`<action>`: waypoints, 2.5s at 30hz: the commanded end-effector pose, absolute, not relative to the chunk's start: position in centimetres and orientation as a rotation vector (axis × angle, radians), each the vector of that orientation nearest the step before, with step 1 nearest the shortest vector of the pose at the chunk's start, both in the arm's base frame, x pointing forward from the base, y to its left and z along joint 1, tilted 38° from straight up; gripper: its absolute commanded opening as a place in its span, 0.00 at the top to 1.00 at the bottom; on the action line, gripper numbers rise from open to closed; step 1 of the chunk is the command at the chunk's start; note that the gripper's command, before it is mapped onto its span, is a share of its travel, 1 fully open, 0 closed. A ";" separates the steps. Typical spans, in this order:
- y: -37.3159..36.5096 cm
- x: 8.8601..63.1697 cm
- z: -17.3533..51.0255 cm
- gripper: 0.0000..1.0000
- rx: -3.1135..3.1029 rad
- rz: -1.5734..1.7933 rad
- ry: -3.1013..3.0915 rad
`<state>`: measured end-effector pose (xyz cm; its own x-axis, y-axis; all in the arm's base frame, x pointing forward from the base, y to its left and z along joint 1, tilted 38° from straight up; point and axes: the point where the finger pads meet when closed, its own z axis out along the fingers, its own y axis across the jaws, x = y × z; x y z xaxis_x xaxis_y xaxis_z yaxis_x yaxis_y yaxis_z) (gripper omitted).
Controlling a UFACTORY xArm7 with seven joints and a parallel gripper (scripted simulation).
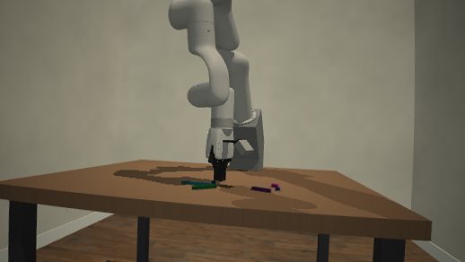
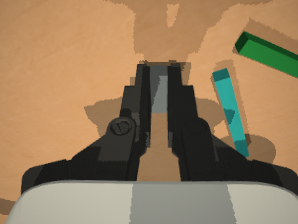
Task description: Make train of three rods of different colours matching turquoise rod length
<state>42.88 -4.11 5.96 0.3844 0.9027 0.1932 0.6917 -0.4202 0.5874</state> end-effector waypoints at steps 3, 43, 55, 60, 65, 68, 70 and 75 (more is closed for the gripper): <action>-4.1 42.9 6.0 0.96 2.235 0.695 1.376; -4.2 43.6 5.0 0.96 2.235 0.695 1.376; -4.2 43.6 5.0 0.96 2.235 0.695 1.376; -4.2 43.6 5.0 0.96 2.235 0.695 1.376; -4.2 43.6 5.0 0.96 2.235 0.695 1.376; -4.2 43.6 5.0 0.96 2.235 0.695 1.376; -4.2 43.6 5.0 0.96 2.235 0.695 1.376; -4.2 43.6 5.0 0.96 2.235 0.695 1.376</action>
<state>43.64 -4.22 4.99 0.3844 0.9028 0.1931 0.6917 -0.4201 0.5874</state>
